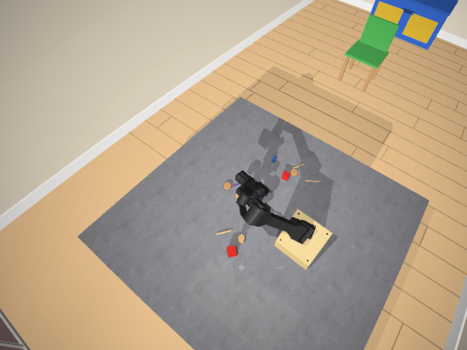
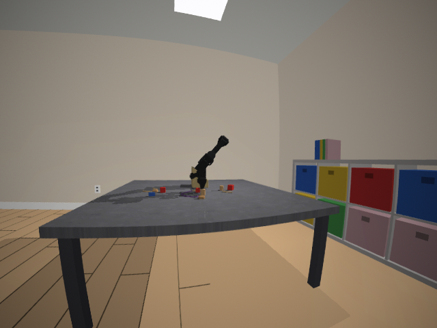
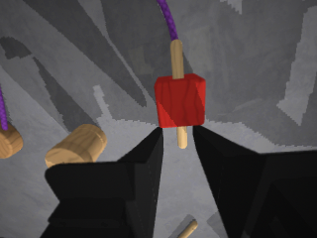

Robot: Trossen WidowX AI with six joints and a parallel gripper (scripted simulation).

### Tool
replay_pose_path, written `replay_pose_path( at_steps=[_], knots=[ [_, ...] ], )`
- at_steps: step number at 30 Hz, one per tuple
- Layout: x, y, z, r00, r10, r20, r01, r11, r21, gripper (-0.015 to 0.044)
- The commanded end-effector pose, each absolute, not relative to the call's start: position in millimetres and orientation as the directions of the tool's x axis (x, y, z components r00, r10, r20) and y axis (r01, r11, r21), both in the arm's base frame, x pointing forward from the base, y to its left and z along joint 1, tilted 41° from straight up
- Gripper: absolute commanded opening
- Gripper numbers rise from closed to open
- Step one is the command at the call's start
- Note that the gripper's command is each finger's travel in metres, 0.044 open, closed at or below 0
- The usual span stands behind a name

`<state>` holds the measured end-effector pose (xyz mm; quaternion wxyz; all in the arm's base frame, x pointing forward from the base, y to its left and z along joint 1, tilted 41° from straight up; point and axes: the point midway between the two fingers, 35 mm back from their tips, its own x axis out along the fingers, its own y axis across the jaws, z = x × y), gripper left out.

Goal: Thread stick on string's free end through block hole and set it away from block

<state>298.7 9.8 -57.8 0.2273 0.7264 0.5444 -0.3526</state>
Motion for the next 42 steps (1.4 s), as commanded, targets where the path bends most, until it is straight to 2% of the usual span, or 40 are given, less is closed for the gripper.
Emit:
replay_pose_path(
  at_steps=[1, 2, 7, 15, 22, 42],
  knots=[
    [297.0, 11.0, -58.6, 0.156, 0.634, -0.758, 0.950, -0.306, -0.060, 0.0124],
    [297.0, 11.0, -58.6, 0.156, 0.634, -0.758, 0.950, -0.306, -0.060, 0.0124],
    [298.3, 10.0, -58.0, 0.158, 0.631, -0.760, 0.951, -0.304, -0.055, 0.0000],
    [298.4, 10.2, -58.1, 0.157, 0.628, -0.762, 0.951, -0.304, -0.055, 0.0000],
    [298.6, 13.1, -59.3, 0.128, 0.558, -0.820, 0.952, -0.300, -0.056, 0.0000],
    [304.4, 26.7, -45.7, 0.122, 0.560, -0.819, 0.953, -0.296, -0.061, 0.0000]
  ],
)
